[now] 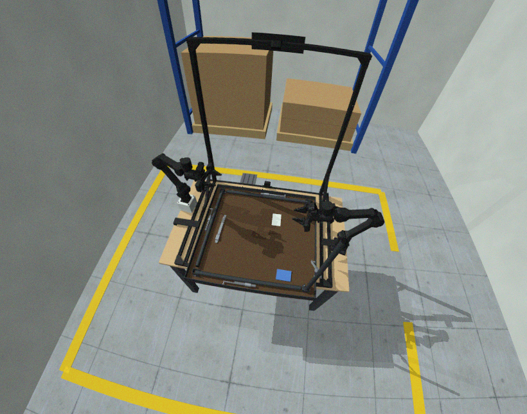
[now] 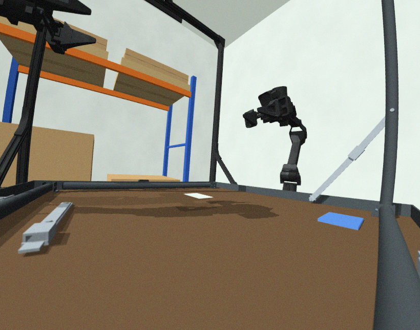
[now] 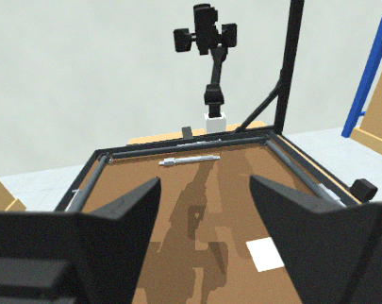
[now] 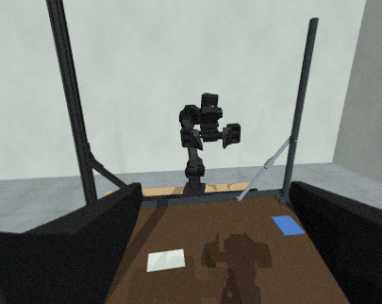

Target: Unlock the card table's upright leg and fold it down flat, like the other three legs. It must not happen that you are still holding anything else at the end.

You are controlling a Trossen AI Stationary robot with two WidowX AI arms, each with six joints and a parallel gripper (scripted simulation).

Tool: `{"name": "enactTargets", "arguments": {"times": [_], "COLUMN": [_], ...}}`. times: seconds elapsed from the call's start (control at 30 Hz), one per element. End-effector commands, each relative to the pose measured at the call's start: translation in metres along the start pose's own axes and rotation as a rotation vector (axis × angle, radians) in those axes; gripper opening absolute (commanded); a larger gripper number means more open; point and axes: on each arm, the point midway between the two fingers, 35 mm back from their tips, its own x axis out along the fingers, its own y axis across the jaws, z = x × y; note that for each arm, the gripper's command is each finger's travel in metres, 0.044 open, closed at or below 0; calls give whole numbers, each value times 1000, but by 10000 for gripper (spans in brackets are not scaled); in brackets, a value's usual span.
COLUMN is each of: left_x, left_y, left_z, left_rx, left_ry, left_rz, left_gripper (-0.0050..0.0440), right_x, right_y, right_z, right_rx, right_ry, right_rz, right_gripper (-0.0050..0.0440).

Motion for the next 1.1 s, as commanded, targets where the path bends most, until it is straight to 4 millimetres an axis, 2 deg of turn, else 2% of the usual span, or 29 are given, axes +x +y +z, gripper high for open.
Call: {"name": "enactTargets", "arguments": {"times": [0.0, 0.17, 0.47, 0.57, 0.73, 1.07], "left_x": [2, -7, -37, -41, -71, -121], "left_y": [20, 66, 124, 129, 162, 199], "left_z": [4, -4, -14, -15, -19, -22], "left_rx": [11, -33, -143, -159, -261, -444], "left_ry": [61, 176, 294, 304, 344, 349], "left_rz": [2, 42, 85, 89, 114, 148], "left_gripper": [290, 290, 290, 290, 290, 290], "right_x": [-8, -28, -56, -59, -77, -102], "right_y": [-7, -20, -29, -29, -29, -20], "right_z": [9, 17, 27, 28, 33, 40], "right_rx": [-7, -10, -11, -11, -9, -4], "right_ry": [-6, 1, 11, 11, 17, 22], "right_rz": [13, 11, 9, 9, 7, 10], "right_gripper": [400, 400, 400, 400, 400, 400]}}
